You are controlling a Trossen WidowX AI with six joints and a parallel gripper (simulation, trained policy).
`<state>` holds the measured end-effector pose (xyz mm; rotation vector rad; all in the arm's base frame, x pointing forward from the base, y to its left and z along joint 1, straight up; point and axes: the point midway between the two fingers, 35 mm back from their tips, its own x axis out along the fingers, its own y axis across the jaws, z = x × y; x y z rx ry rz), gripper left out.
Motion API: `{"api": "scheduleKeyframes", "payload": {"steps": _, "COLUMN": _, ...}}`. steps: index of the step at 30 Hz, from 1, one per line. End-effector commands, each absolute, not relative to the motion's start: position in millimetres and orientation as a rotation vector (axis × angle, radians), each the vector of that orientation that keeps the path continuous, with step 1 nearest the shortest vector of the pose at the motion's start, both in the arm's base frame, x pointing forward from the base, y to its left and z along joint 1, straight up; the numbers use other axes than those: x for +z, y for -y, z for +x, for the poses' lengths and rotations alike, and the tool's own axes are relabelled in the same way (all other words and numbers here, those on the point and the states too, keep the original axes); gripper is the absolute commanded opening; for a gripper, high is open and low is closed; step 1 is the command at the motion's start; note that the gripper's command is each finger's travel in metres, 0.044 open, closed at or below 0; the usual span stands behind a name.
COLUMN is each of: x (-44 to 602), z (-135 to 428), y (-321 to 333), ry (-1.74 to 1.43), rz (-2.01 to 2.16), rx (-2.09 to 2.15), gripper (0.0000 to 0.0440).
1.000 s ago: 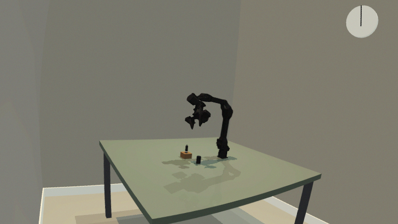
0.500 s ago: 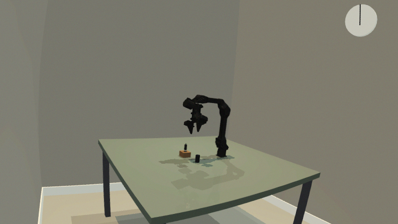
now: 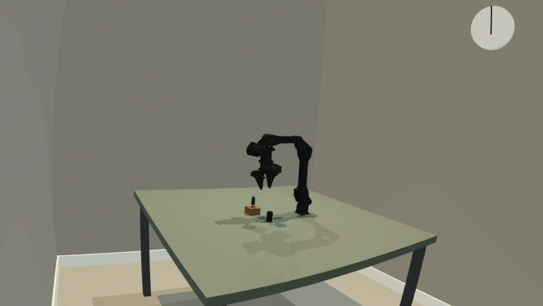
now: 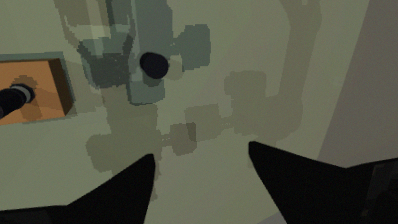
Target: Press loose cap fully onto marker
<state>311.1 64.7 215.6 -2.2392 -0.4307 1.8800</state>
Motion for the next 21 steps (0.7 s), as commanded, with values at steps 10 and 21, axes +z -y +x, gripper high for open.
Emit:
{"api": "scheduleKeyframes", "payload": {"steps": 10, "x": 183, "z": 304, "y": -52, "ry": 0.318, "rz": -2.154, "rx": 2.082, "gripper": 0.0326}}
{"api": "scheduleKeyframes", "payload": {"steps": 21, "x": 159, "z": 302, "y": -45, "ry": 0.247, "rz": -2.108, "rx": 2.214, "gripper": 0.0325}}
